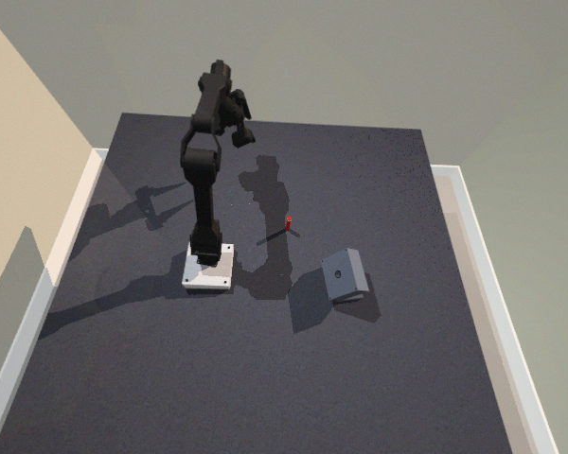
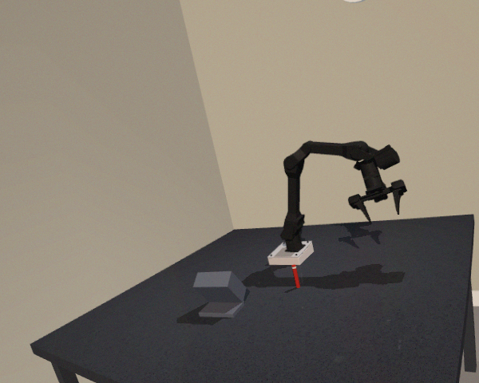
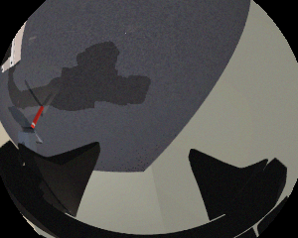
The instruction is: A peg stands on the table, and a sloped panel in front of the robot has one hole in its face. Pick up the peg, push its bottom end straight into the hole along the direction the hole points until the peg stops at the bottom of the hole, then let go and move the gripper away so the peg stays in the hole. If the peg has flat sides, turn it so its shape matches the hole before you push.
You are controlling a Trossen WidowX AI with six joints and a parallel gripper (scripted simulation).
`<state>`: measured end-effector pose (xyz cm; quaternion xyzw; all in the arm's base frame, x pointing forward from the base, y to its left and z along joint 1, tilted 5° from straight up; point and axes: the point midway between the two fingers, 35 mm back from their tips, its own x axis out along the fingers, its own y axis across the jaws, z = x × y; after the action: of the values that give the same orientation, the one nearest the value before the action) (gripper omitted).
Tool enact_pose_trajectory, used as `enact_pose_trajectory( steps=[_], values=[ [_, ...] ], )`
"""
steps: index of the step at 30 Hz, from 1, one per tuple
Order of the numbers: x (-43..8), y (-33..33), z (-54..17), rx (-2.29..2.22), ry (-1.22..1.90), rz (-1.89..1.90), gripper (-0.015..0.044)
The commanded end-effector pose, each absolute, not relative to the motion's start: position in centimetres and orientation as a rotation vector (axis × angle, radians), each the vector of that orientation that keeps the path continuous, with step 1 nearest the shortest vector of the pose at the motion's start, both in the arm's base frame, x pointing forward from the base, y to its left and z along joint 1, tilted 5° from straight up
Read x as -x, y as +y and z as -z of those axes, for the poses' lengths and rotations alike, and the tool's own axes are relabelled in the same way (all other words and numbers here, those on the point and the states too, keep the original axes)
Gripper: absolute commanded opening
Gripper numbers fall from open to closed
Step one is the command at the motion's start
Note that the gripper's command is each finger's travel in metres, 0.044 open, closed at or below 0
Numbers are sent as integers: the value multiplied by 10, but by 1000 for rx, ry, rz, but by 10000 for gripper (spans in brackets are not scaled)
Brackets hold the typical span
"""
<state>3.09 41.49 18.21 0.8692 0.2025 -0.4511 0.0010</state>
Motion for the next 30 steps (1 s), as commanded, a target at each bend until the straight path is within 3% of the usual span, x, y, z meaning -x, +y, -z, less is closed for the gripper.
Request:
enact_pose_trajectory(
  steps=[1, 30],
  values=[
    [-50, 405, -177, -2704, 579, 1440, 440],
    [-154, 331, -152, -2580, 267, 1654, 440]
  ],
)
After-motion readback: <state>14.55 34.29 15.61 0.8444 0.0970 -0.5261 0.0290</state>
